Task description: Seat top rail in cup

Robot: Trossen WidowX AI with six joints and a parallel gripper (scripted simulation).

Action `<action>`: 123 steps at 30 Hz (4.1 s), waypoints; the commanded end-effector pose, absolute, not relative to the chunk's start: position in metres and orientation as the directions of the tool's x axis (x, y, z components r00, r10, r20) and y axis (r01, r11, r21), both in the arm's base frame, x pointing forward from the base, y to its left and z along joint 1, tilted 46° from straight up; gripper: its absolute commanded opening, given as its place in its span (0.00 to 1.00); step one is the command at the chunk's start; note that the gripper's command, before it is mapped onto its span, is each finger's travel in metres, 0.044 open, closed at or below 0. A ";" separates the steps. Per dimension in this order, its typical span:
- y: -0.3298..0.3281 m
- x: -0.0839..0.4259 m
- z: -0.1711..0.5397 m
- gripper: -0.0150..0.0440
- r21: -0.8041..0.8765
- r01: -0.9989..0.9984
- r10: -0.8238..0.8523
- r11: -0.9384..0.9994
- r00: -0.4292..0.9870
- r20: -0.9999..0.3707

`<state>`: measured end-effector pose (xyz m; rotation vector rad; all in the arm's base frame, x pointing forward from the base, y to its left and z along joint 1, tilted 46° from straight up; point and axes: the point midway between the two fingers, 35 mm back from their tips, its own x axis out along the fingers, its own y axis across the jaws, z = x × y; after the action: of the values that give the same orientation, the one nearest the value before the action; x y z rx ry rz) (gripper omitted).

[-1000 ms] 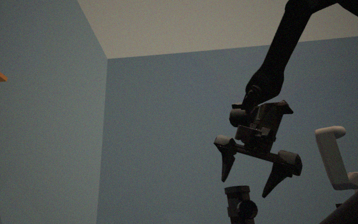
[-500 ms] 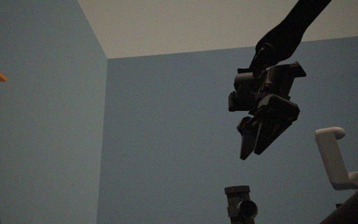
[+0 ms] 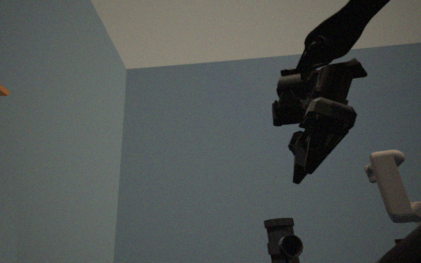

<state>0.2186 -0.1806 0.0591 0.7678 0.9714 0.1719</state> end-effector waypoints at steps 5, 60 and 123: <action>-0.149 0.236 0.037 1.00 0.437 -0.399 0.584 0.806 0.415 -0.698; -0.050 0.264 -0.044 1.00 -0.025 -0.979 0.698 0.202 0.162 -0.698; -0.101 0.254 -0.022 0.25 -0.029 -0.981 0.456 0.190 0.114 -0.883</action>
<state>0.2558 -0.0870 -0.0313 -0.7185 0.8390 1.2412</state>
